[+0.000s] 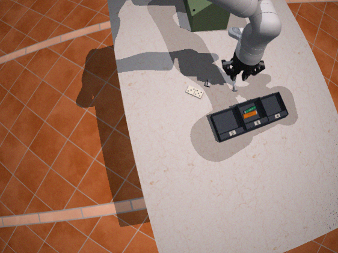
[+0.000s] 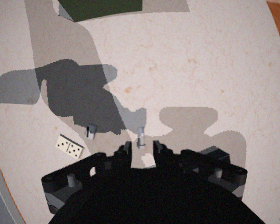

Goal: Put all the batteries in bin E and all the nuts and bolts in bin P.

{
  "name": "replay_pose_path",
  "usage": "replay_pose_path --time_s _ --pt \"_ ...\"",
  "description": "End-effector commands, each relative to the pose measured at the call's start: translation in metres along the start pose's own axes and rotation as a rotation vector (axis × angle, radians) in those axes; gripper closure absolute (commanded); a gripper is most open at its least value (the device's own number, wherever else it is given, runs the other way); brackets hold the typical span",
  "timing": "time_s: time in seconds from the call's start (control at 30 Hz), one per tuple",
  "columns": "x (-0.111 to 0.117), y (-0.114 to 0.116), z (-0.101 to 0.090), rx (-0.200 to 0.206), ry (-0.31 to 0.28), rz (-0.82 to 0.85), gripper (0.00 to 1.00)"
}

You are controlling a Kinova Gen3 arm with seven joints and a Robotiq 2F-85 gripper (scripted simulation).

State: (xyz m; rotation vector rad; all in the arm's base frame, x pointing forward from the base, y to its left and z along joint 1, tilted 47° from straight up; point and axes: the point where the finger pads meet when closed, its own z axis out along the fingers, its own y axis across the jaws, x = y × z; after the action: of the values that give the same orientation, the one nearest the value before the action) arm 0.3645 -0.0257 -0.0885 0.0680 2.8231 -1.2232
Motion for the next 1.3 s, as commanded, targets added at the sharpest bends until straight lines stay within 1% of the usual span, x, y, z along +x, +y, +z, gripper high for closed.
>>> replay_pose_path --time_s 0.0,0.1,0.17,1.27 --pt "0.0 0.0 -0.001 -0.001 -0.001 0.0 0.7" --pt "0.0 0.0 -0.001 -0.001 -0.001 0.0 0.7" --pt "0.0 0.0 -0.014 -0.001 -0.001 -0.023 0.7" --pt "-0.001 0.0 -0.014 -0.001 -0.001 -0.023 0.7"
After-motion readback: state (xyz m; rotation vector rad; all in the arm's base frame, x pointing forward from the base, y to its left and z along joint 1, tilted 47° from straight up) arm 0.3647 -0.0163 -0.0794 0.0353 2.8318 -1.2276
